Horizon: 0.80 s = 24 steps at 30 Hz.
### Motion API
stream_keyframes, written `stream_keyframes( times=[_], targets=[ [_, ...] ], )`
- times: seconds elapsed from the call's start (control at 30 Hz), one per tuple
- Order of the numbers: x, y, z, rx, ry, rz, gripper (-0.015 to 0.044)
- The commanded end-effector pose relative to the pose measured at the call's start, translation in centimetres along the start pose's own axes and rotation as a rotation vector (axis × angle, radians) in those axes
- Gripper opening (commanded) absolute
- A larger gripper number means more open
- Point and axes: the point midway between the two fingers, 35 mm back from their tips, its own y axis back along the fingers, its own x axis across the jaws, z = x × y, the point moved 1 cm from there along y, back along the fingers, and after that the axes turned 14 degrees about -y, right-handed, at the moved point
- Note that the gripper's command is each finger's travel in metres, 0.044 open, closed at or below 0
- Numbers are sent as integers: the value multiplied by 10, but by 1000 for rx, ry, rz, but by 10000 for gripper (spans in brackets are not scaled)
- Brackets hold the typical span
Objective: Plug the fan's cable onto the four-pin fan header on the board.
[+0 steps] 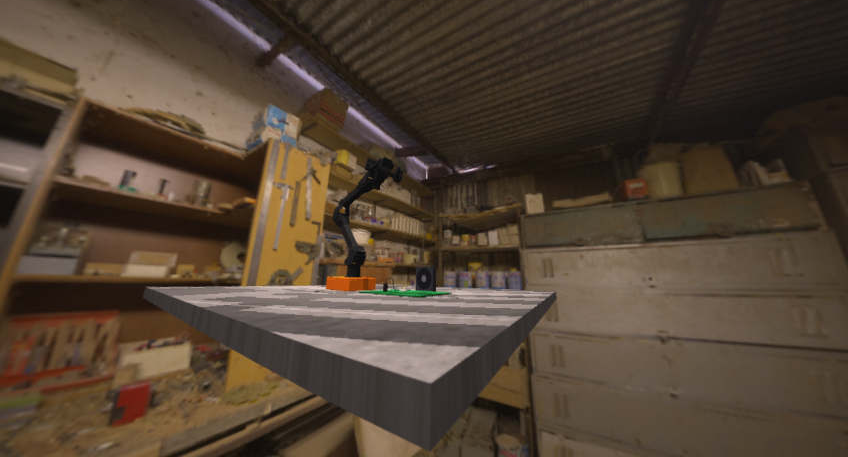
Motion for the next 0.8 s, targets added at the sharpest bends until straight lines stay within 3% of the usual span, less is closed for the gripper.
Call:
stream_keyframes(
  times=[0.0,0.4,0.77],
  targets=[
    [21,-27,-66,192,402,83,440],
    [35,-44,-225,587,1235,505,440],
    [19,-2,-353,792,1743,1221,440]
  ],
)
